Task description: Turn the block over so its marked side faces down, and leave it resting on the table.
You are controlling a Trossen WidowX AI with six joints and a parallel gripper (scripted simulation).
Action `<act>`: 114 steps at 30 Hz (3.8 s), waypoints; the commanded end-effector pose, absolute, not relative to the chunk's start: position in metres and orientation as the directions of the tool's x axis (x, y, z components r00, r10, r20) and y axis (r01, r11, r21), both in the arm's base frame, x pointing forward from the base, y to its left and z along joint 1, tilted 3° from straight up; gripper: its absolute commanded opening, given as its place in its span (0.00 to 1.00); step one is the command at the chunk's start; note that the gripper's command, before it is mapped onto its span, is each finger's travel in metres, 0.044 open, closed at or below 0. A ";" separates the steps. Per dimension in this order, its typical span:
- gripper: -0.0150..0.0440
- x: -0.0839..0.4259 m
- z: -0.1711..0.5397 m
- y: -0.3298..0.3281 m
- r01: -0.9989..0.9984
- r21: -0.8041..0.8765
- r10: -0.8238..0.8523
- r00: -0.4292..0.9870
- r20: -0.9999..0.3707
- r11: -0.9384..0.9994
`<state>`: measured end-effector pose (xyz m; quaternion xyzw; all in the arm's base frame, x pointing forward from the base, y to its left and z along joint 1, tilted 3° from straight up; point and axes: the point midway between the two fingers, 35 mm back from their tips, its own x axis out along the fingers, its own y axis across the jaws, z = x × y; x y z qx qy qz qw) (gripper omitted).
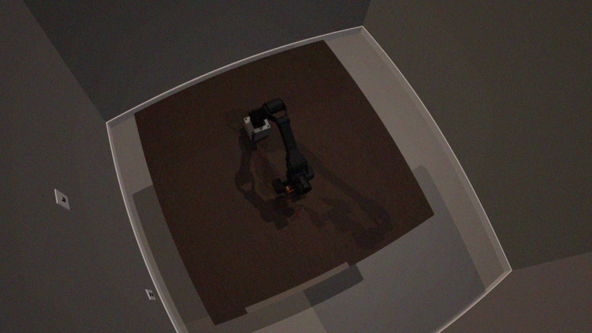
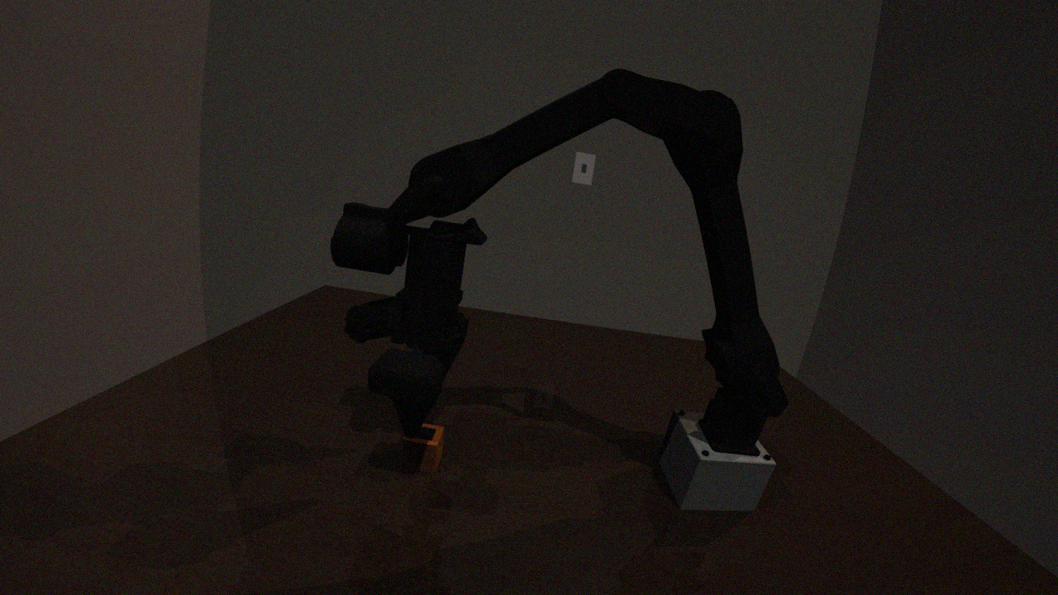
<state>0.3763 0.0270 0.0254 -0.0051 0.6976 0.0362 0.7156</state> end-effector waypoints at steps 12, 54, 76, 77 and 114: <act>1.00 0.373 0.002 0.027 -0.054 0.038 0.039 0.006 -0.999 0.998; 0.36 0.373 -0.018 0.028 -0.054 0.038 0.039 0.006 -0.999 0.998; 0.25 0.376 0.004 0.027 -0.054 0.037 0.045 0.166 -0.985 0.998; 0.25 0.376 0.004 0.027 -0.054 0.037 0.046 0.181 -0.982 0.998; 0.25 0.379 -0.018 0.028 -0.055 0.036 0.062 0.613 -0.787 0.998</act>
